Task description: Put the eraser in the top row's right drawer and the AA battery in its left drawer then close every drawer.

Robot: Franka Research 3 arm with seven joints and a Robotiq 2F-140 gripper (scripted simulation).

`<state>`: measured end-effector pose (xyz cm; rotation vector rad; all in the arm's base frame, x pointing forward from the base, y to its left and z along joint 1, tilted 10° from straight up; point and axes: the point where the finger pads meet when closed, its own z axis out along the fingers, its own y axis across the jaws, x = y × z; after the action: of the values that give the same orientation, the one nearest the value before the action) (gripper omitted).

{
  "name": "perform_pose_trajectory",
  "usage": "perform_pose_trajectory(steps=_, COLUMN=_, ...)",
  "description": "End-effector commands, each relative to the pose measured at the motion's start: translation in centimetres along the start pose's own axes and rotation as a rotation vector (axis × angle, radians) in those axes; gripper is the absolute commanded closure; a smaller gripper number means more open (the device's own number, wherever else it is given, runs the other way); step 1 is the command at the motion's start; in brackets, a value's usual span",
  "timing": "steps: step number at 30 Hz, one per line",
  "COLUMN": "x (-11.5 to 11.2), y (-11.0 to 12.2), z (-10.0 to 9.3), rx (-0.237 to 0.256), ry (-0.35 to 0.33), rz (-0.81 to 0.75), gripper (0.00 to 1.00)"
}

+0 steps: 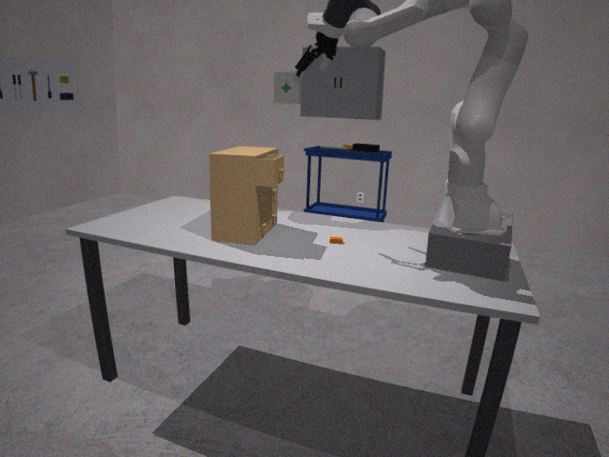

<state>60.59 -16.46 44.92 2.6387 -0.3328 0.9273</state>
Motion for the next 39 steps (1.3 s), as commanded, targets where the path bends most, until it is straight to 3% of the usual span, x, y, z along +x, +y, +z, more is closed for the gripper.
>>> perform_pose_trajectory(steps=1, x=-3.8, y=0.3, z=0.4, rx=0.013, ry=-0.113, rz=-0.119, gripper=0.00)
perform_pose_trajectory(steps=2, x=-3.8, y=0.3, z=0.4, rx=0.013, ry=-0.113, rz=-0.119, gripper=0.00)
perform_pose_trajectory(steps=3, x=-7.3, y=-0.3, z=0.0, rx=0.059, ry=-0.204, rz=-0.148, gripper=0.00)
perform_pose_trajectory(steps=8, x=-7.3, y=-0.3, z=0.0, rx=0.059, ry=-0.204, rz=-0.148, gripper=0.00)
perform_pose_trajectory(steps=9, x=-10.6, y=-1.2, z=-0.6, rx=0.116, ry=-0.287, rz=-0.180, gripper=0.00)
perform_pose_trajectory(steps=11, x=-10.6, y=-1.2, z=-0.6, rx=0.116, ry=-0.287, rz=-0.180, gripper=0.00)
perform_pose_trajectory(steps=12, x=-13.6, y=-2.4, z=-1.5, rx=0.179, ry=-0.361, rz=-0.214, gripper=0.00)
perform_pose_trajectory(steps=15, x=-13.6, y=-2.4, z=-1.5, rx=0.179, ry=-0.361, rz=-0.214, gripper=0.00)
perform_pose_trajectory(steps=16, x=-16.4, y=-3.6, z=-2.5, rx=0.244, ry=-0.423, rz=-0.246, gripper=0.00)
perform_pose_trajectory(steps=18, x=-16.4, y=-3.6, z=-2.5, rx=0.244, ry=-0.423, rz=-0.246, gripper=0.00)
perform_pose_trajectory(steps=19, x=-18.7, y=-4.8, z=-3.6, rx=0.307, ry=-0.474, rz=-0.277, gripper=0.00)
perform_pose_trajectory(steps=21, x=-18.7, y=-4.8, z=-3.6, rx=0.307, ry=-0.474, rz=-0.277, gripper=0.00)
perform_pose_trajectory(steps=22, x=-20.6, y=-5.9, z=-4.6, rx=0.365, ry=-0.514, rz=-0.303, gripper=0.00)
perform_pose_trajectory(steps=25, x=-20.6, y=-5.9, z=-4.6, rx=0.365, ry=-0.514, rz=-0.303, gripper=0.00)
perform_pose_trajectory(steps=28, x=-24.4, y=-8.3, z=-7.2, rx=0.500, ry=-0.587, rz=-0.364, gripper=0.00)
perform_pose_trajectory(steps=29, x=-24.4, y=-8.3, z=-7.2, rx=0.500, ry=-0.587, rz=-0.364, gripper=0.00)
perform_pose_trajectory(steps=33, x=-26.3, y=-9.7, z=-8.8, rx=0.580, ry=-0.620, rz=-0.398, gripper=0.00)
perform_pose_trajectory(steps=39, x=-26.5, y=-9.9, z=-9.0, rx=0.588, ry=-0.621, rz=-0.401, gripper=0.00)
